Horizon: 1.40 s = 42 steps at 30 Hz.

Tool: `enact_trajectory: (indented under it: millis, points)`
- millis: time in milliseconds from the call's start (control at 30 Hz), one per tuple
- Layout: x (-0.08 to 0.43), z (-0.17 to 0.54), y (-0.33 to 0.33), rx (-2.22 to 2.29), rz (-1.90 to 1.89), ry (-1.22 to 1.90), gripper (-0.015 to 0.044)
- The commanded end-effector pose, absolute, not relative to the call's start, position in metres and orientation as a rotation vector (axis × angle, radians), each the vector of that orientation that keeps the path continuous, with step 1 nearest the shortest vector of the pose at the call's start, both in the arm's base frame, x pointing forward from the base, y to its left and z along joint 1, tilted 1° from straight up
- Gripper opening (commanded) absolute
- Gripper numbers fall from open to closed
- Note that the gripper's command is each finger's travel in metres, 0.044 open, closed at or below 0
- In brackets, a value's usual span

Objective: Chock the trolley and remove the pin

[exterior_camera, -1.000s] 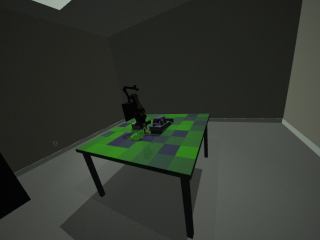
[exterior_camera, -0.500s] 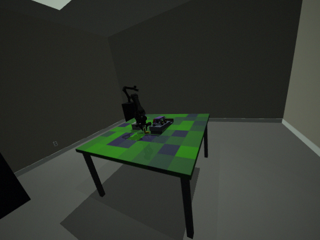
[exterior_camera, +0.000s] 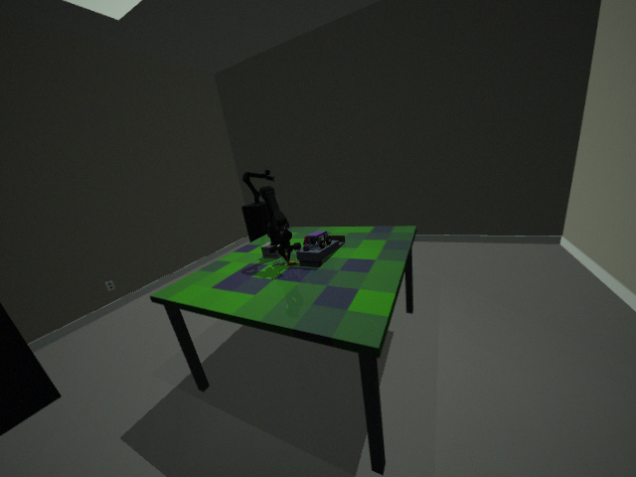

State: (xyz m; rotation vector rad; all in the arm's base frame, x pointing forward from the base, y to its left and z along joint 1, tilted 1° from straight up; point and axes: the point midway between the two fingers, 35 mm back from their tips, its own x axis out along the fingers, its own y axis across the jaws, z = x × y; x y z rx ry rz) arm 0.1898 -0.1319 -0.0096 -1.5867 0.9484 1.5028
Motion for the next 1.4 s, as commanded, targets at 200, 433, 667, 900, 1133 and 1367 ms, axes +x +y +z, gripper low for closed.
enact_trajectory:
  millis: [200,433,667,900,1133,1367]
  points:
    - [0.186,0.017,-0.129,-1.589,1.506,0.949,0.0000]
    - [0.183,0.040,-0.127,-1.588,1.507,0.949,0.0000]
    - [0.181,0.062,-0.126,-1.588,1.507,0.949,0.0000]
    - [0.181,0.083,-0.125,-1.589,1.506,0.949,0.0000]
    - [0.181,0.103,-0.125,-1.589,1.506,0.949,0.0000]
    - [0.182,0.123,-0.127,-1.589,1.506,0.949,0.0000]
